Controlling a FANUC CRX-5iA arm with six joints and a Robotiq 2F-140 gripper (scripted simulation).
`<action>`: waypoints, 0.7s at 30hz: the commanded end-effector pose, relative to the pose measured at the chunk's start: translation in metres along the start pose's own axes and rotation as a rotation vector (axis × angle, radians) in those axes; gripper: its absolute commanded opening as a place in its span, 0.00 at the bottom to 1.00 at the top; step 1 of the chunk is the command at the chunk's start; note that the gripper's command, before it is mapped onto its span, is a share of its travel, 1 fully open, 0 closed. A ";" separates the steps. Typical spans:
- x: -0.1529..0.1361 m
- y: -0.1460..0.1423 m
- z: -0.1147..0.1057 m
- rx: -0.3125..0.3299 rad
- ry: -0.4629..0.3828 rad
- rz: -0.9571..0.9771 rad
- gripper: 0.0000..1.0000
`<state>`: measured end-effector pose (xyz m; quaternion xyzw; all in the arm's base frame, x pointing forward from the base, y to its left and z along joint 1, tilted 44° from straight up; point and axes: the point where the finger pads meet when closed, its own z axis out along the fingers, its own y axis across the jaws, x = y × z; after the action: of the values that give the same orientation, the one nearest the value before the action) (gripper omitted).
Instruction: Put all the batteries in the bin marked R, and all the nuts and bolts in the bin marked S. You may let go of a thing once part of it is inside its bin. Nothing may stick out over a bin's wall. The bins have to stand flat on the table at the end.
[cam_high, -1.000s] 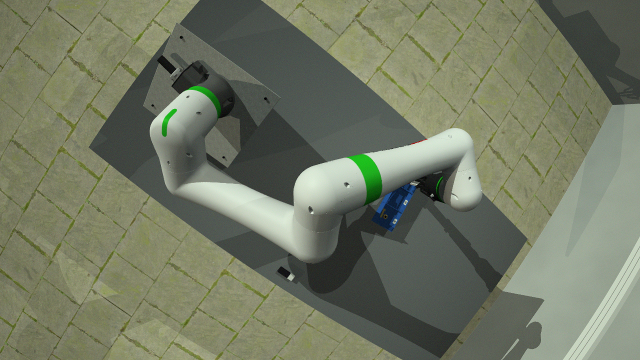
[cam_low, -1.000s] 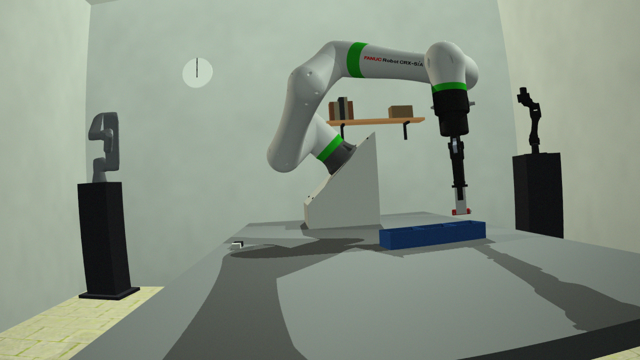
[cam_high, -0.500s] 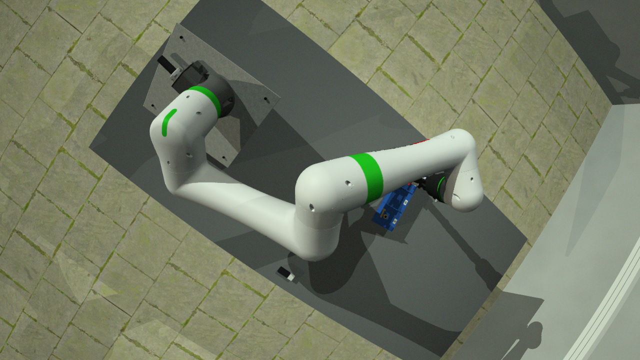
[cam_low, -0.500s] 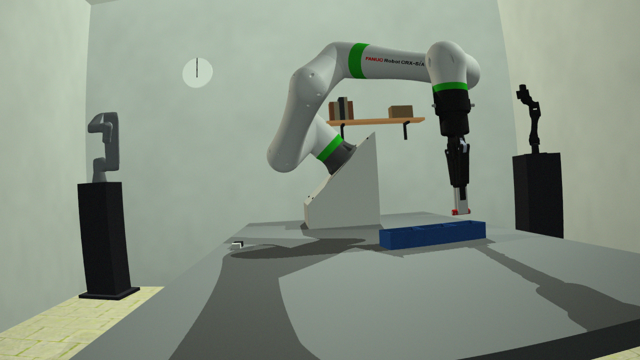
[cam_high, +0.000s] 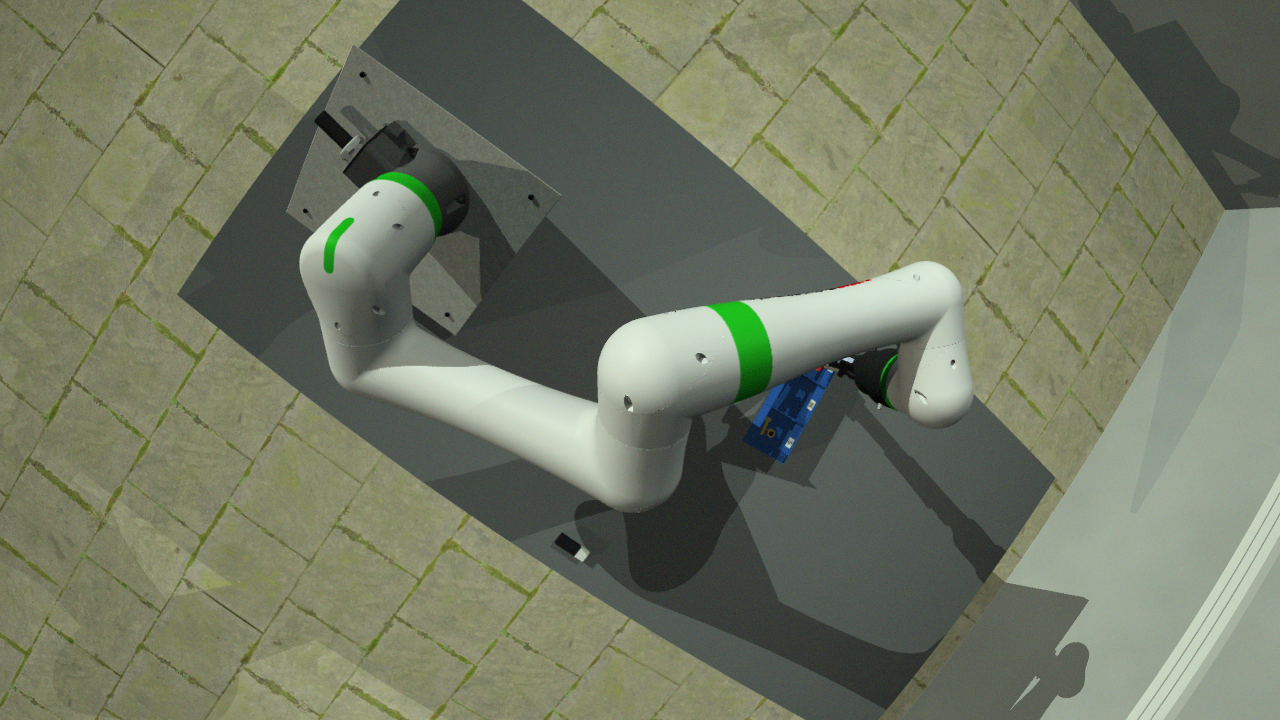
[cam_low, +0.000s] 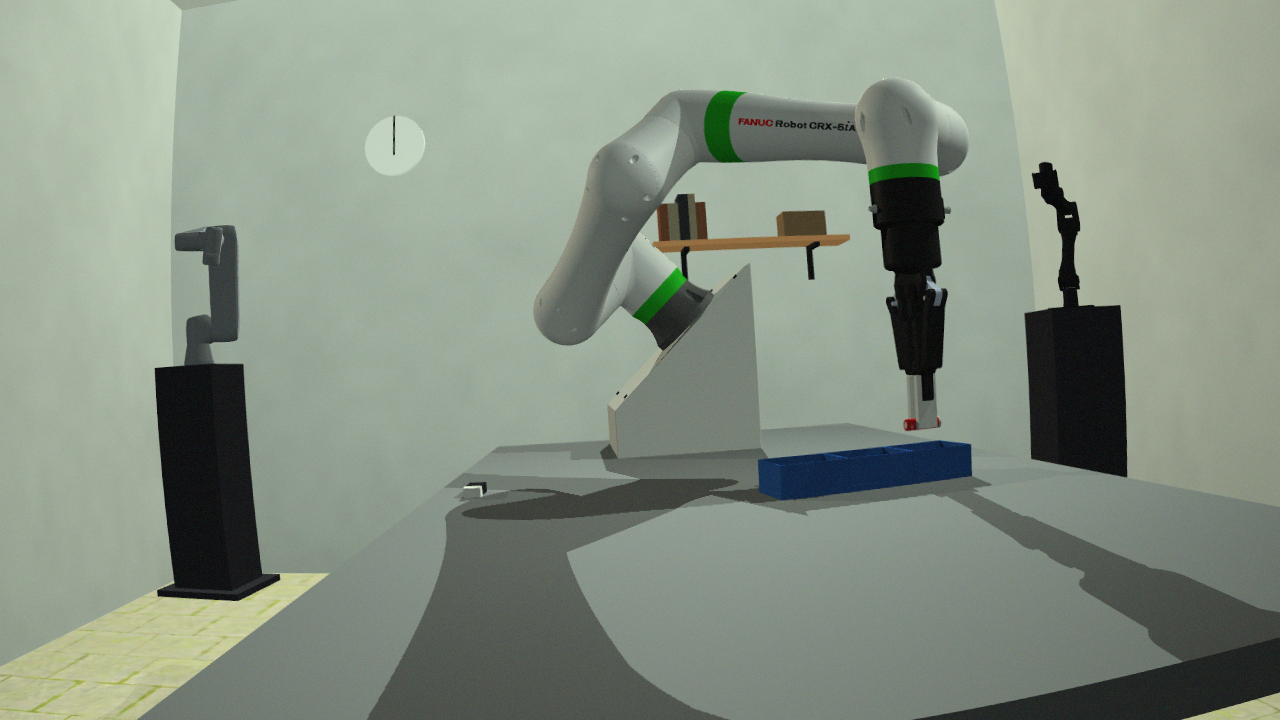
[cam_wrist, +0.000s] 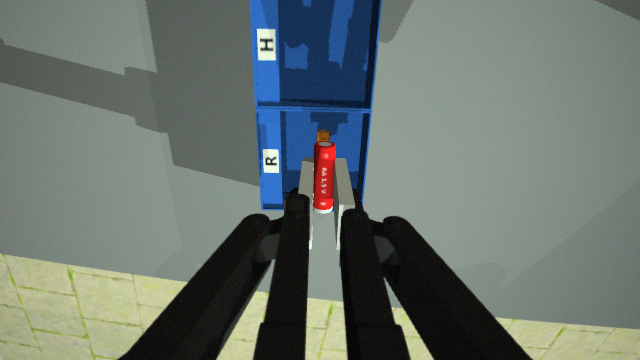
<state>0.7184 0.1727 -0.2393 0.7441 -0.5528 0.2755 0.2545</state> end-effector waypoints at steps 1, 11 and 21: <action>0.000 0.000 0.000 0.000 0.000 0.000 0.15; 0.000 0.000 0.016 0.000 0.000 0.000 0.15; 0.000 0.000 0.034 0.000 0.000 0.000 0.15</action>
<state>0.7224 0.1519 -0.2613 0.7440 -0.5529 0.2754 0.2547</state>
